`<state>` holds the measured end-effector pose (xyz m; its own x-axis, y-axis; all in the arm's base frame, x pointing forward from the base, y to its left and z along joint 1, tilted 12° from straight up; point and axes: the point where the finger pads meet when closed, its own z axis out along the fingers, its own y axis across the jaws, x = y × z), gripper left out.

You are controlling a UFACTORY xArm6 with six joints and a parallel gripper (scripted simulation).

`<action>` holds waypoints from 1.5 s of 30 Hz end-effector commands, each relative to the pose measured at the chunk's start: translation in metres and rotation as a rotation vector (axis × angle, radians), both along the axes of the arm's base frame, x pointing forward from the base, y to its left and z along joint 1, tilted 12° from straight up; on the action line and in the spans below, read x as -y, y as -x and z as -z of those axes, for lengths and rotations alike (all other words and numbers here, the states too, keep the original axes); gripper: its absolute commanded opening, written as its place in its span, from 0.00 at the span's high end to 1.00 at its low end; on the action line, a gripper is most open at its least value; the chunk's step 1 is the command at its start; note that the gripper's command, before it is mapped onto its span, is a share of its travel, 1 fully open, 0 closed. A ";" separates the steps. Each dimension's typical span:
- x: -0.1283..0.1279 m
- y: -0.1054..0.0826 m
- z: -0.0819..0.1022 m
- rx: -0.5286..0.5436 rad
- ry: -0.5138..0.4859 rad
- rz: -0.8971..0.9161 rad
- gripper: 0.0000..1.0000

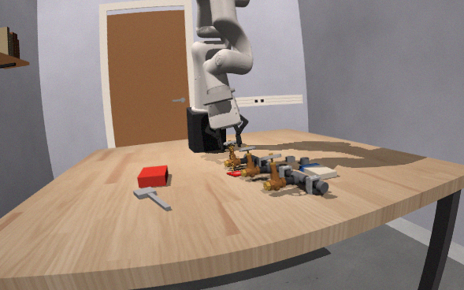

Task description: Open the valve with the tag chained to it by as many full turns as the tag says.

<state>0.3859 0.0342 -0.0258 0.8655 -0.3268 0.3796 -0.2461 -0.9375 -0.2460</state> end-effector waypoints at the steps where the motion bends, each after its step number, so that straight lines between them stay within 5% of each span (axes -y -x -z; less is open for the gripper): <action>1: 0.000 -0.001 -0.001 0.056 0.151 -0.229 1.00; 22: 0.000 -0.001 -0.001 0.119 0.538 -1.056 1.00; 33: 0.000 -0.001 -0.001 0.193 0.818 -1.545 1.00; 45: 0.000 -0.001 -0.001 0.211 0.881 -1.635 1.00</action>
<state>0.3858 0.0343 -0.0257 0.0129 0.9913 0.1313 0.9297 -0.0602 0.3634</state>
